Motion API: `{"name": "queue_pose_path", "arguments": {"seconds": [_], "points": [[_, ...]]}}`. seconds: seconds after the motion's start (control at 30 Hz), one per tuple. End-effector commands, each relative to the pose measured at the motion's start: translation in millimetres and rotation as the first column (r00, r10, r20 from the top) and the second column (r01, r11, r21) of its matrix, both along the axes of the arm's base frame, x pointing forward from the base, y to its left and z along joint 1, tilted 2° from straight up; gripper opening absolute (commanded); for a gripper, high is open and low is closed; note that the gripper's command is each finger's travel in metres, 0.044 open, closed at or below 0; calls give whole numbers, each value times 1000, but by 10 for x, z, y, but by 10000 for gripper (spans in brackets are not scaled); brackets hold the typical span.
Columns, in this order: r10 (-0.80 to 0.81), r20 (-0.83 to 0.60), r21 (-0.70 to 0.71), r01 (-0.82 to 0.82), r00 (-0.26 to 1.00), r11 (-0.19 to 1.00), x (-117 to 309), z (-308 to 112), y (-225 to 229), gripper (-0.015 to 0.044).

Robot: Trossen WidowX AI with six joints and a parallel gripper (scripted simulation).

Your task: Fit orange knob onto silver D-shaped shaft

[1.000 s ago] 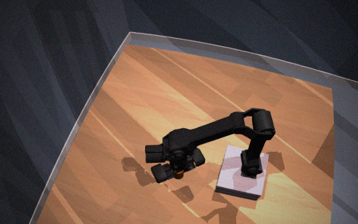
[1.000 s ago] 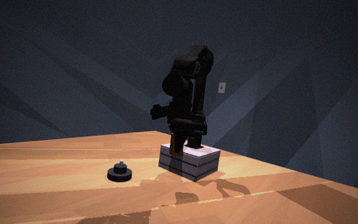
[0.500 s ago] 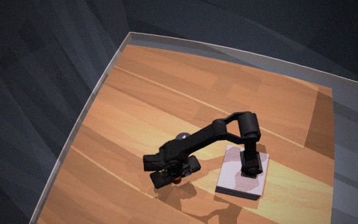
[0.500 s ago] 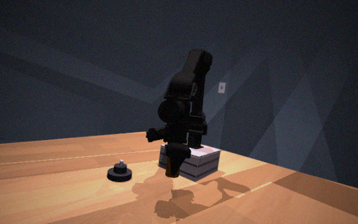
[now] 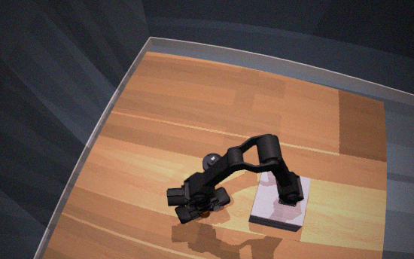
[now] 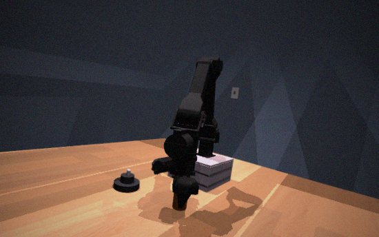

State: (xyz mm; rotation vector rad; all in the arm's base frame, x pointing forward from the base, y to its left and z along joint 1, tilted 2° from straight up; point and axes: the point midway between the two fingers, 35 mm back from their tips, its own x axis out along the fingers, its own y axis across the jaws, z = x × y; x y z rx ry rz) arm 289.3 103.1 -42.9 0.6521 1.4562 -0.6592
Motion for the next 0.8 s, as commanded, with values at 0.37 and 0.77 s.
{"name": "queue_pose_path", "arguments": {"seconds": [0.37,0.77], "points": [[0,-5,-4,0,1000,1000,-21,-81,-1,184],[0,-5,-4,0,1000,1000,-21,-81,-1,240]]}}
